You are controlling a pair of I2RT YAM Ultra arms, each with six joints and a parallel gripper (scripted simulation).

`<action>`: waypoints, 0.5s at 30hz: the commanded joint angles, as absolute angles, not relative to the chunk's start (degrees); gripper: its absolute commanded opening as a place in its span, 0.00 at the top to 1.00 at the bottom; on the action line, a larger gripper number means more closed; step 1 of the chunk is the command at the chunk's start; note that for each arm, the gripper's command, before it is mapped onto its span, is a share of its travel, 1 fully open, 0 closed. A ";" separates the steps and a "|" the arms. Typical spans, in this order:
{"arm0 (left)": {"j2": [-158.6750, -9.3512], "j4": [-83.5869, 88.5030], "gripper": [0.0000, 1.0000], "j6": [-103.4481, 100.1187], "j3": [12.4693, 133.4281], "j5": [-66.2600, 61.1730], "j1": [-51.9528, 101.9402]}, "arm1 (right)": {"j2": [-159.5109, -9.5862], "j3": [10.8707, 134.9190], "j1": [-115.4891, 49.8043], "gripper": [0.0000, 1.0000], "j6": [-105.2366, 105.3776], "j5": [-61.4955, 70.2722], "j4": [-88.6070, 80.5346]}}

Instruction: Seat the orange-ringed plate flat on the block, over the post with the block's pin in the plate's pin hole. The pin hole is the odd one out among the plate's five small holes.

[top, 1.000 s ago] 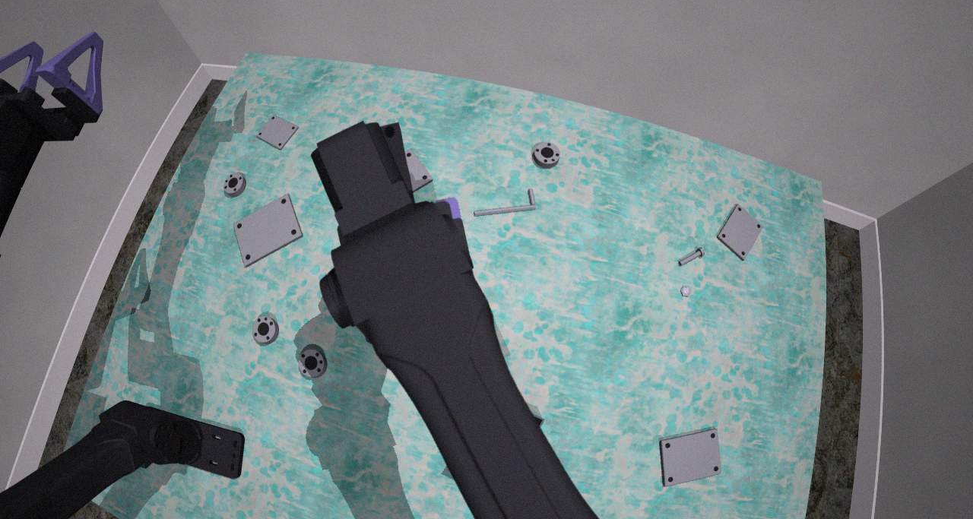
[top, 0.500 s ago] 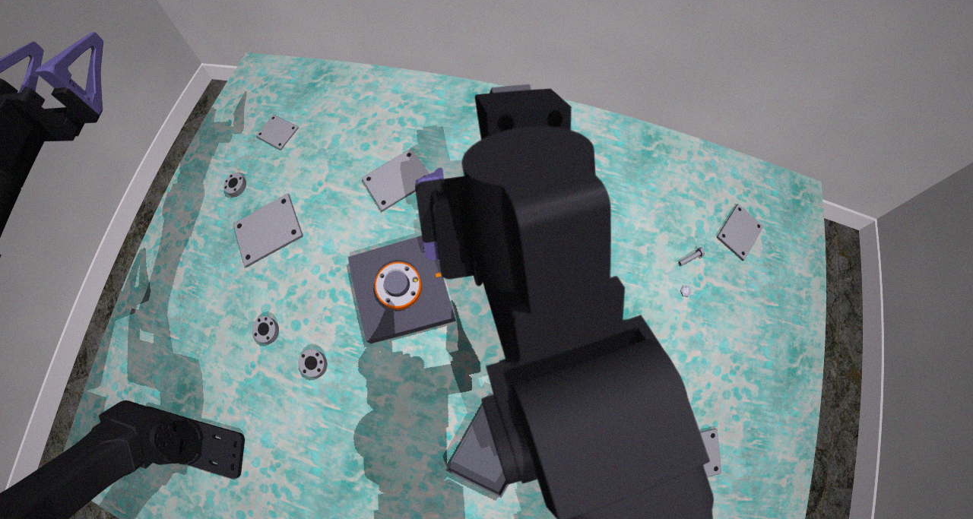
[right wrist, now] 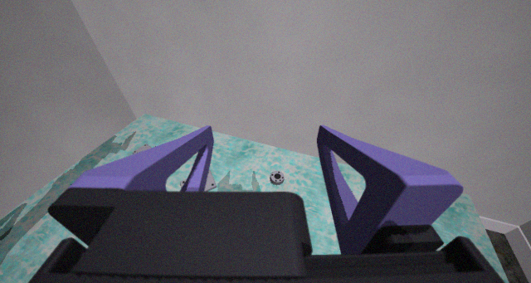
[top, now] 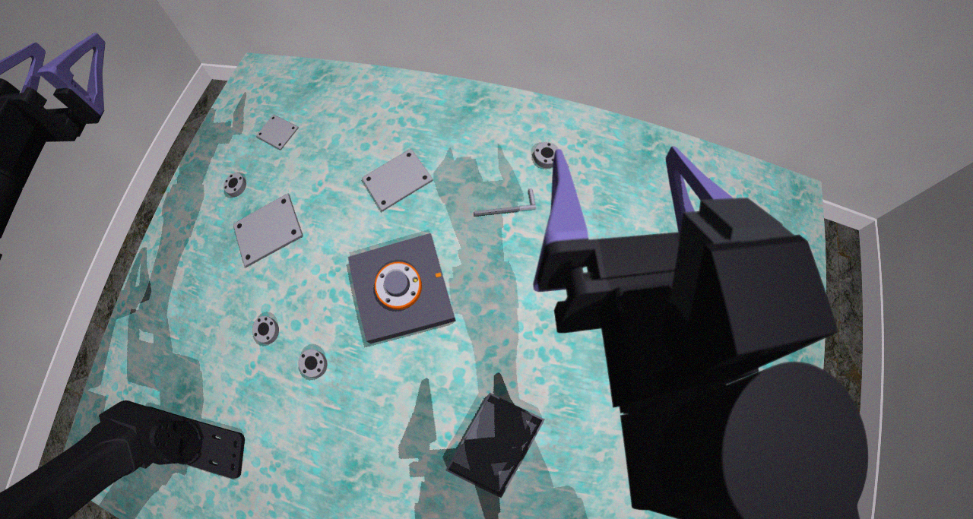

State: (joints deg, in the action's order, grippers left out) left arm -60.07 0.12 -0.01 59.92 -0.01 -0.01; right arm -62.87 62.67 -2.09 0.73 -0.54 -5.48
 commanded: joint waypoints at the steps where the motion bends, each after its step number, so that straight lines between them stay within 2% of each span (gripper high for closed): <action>1: -58.74 -0.86 0.00 0.23 60.83 -0.02 -0.03 | -59.51 59.85 0.10 0.21 -0.87 1.14 2.54; 15: -58.45 0.15 0.00 0.23 61.04 0.02 0.12 | -58.43 62.10 0.87 0.21 0.66 0.29 1.42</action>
